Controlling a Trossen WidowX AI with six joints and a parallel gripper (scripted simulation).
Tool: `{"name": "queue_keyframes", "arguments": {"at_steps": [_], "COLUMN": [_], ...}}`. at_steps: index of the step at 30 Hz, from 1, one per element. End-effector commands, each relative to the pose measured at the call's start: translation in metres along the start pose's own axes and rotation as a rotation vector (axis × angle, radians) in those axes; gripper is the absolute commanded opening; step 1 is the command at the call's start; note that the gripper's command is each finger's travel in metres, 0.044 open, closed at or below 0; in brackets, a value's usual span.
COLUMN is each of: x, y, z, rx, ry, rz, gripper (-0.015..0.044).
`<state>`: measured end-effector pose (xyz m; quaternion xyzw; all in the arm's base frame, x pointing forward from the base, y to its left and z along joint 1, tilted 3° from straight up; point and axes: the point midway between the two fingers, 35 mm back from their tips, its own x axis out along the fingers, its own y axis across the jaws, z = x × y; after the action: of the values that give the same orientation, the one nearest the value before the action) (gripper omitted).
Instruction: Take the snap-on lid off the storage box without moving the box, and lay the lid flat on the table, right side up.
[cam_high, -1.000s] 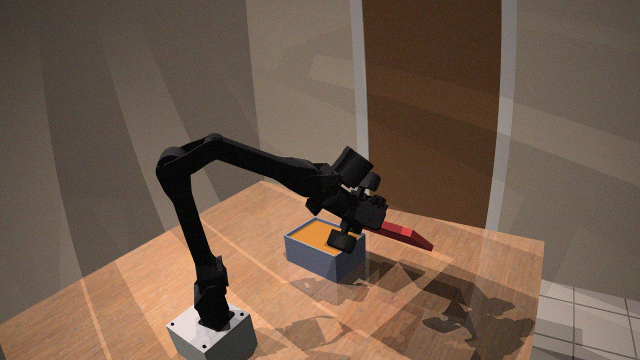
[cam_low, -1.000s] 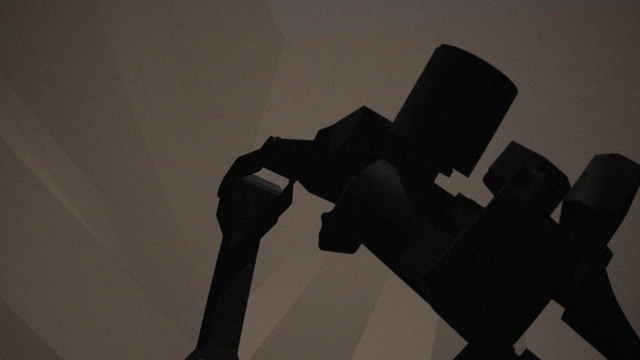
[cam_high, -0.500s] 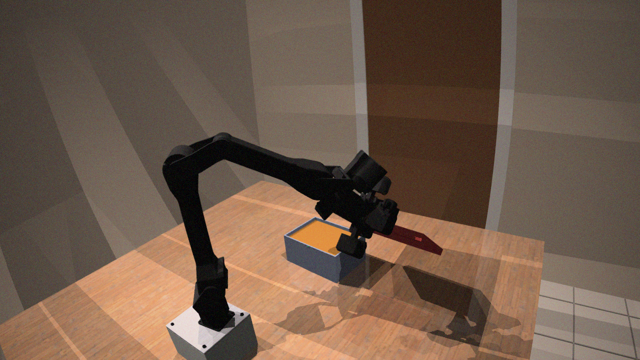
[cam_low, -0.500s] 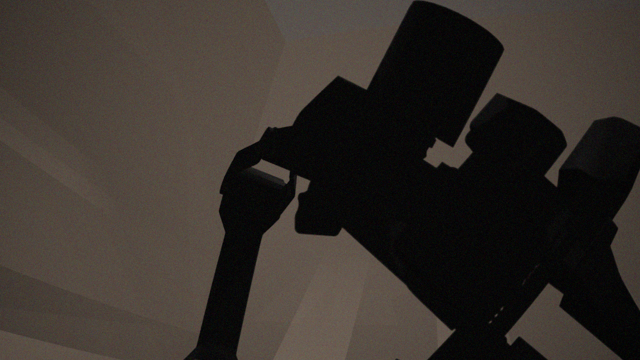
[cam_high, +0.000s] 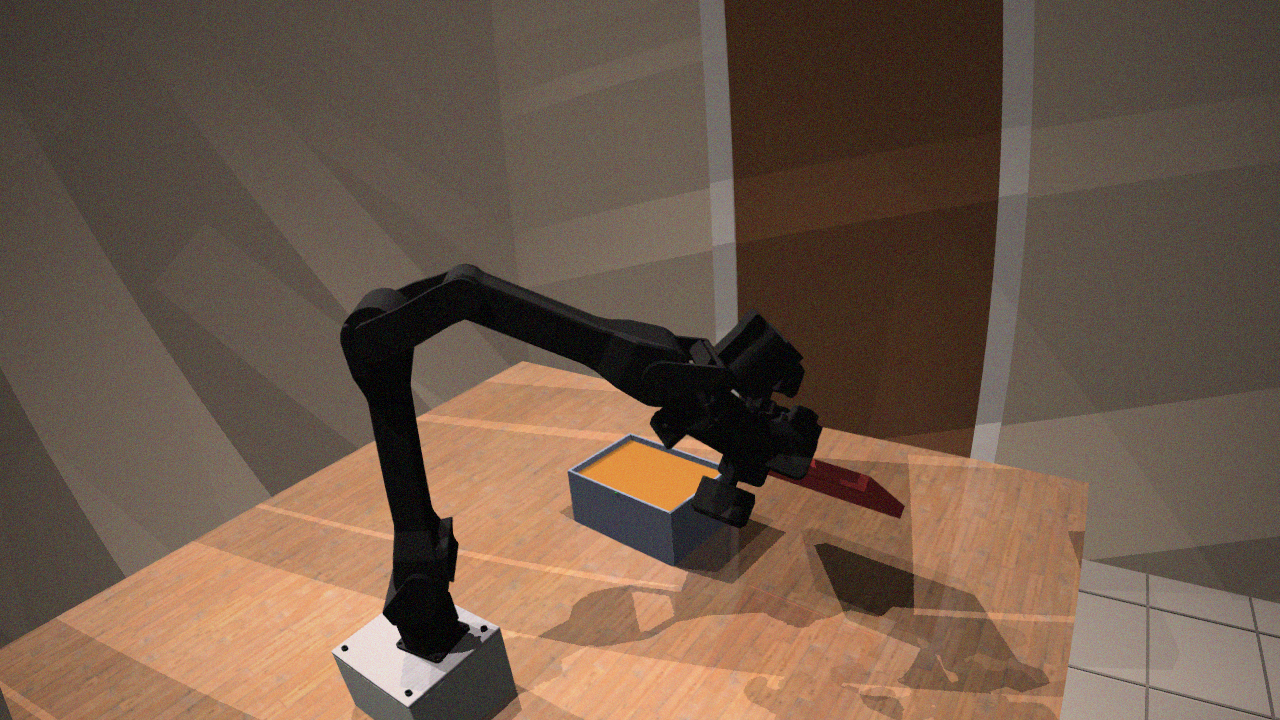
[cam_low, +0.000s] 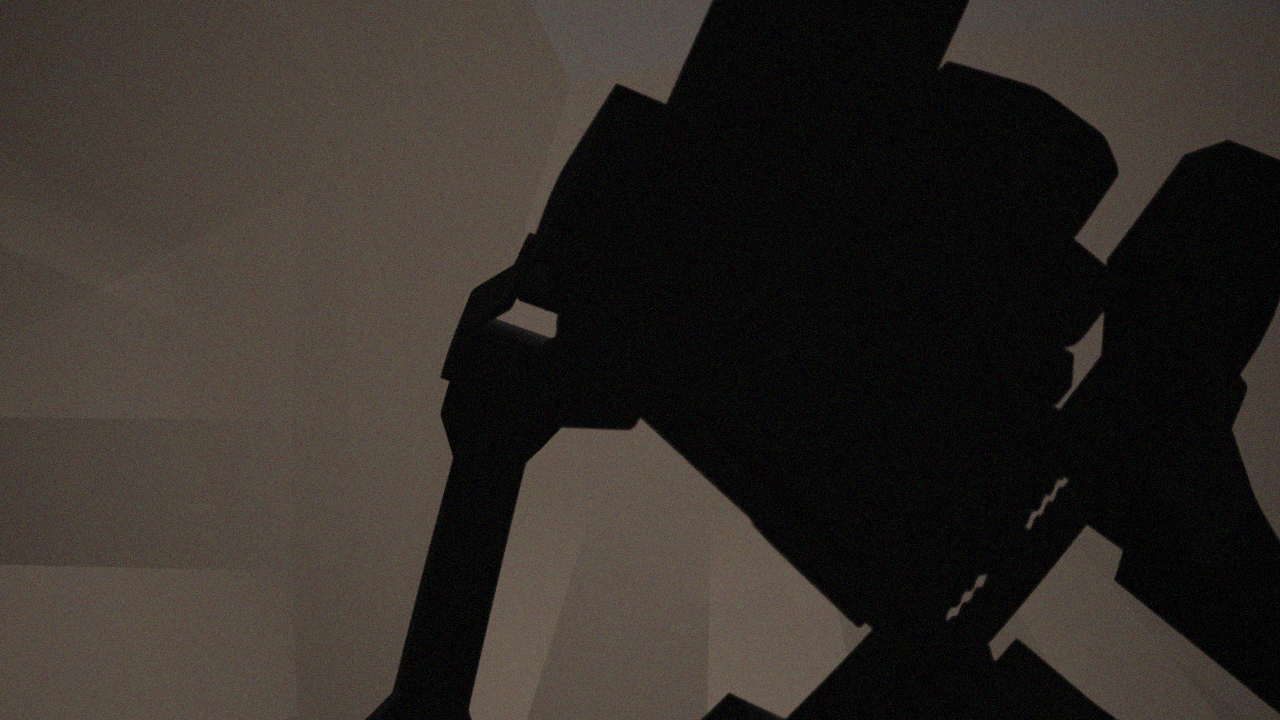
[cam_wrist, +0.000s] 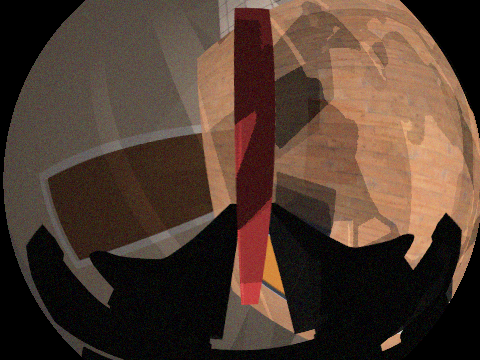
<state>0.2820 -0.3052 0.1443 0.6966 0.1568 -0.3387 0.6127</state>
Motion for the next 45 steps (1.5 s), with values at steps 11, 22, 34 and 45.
{"name": "queue_keyframes", "arguments": {"at_steps": [11,22,34,45], "x": [-0.005,-0.005,0.004,0.009], "y": [0.002,0.0,-0.012,-0.019], "z": [0.03,0.041,0.037,0.037], "rx": [-0.009,-0.009,-0.009,-0.009], "ry": [-0.001,-0.002,-0.002,-0.002], "rz": [0.012,0.012,0.012,0.012], "gripper": [0.0,0.0,0.0,0.0]}}
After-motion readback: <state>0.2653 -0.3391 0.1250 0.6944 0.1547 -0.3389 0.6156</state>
